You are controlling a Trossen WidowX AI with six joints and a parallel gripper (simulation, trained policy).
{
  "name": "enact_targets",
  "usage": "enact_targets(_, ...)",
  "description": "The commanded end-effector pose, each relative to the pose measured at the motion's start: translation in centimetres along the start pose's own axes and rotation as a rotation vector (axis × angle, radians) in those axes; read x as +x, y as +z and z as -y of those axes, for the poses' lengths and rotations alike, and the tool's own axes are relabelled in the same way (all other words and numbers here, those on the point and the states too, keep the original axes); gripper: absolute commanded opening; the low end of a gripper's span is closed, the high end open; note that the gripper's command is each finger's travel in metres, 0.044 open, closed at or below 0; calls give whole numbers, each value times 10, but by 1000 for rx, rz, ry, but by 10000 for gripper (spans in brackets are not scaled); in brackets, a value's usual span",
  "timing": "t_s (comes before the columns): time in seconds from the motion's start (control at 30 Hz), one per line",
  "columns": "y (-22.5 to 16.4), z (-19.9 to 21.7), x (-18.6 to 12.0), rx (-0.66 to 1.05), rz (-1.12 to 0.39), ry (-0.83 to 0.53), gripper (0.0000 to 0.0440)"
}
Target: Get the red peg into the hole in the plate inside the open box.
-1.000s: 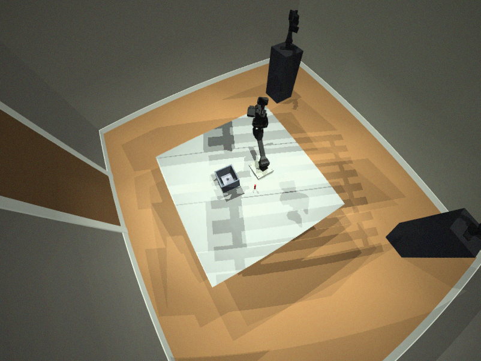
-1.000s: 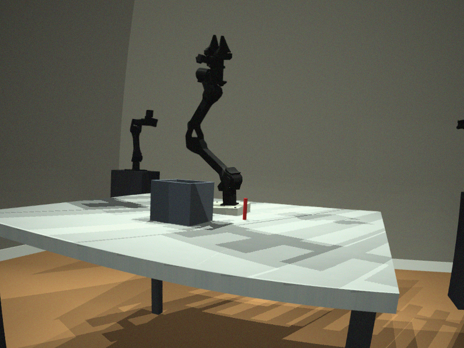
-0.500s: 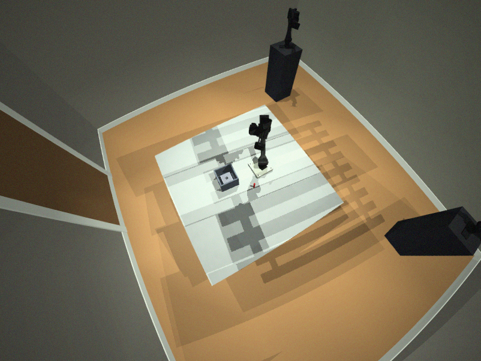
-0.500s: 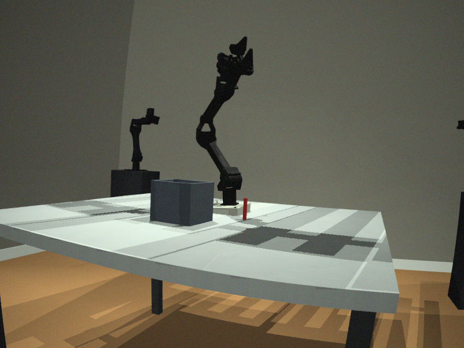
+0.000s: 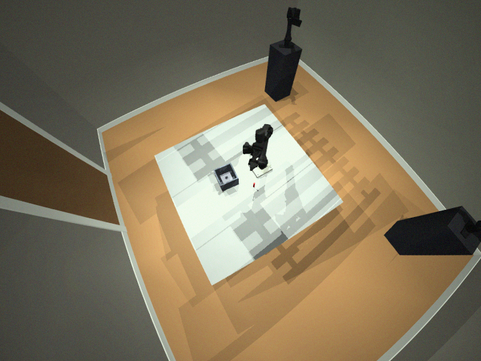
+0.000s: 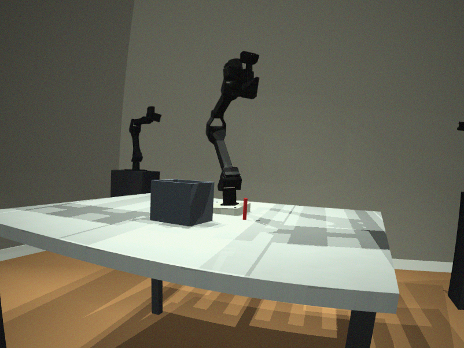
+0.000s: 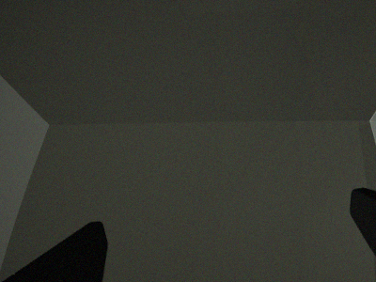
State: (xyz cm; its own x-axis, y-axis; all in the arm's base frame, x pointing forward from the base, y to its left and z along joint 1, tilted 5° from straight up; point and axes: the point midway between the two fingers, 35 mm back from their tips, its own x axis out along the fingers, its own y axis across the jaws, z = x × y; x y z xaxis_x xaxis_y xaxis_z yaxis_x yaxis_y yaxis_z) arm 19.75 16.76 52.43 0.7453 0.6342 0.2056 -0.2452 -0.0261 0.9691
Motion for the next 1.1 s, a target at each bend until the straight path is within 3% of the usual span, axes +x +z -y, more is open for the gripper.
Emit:
enact_targets(0.0, 5, 31, 10, 12, 6, -113, 440)
enact_targets(0.43, 30, 150, 15, 72, 30, -551, 440)
enact_targets(1.07, 22, 280, -34, 294, -53, -1077, 440)
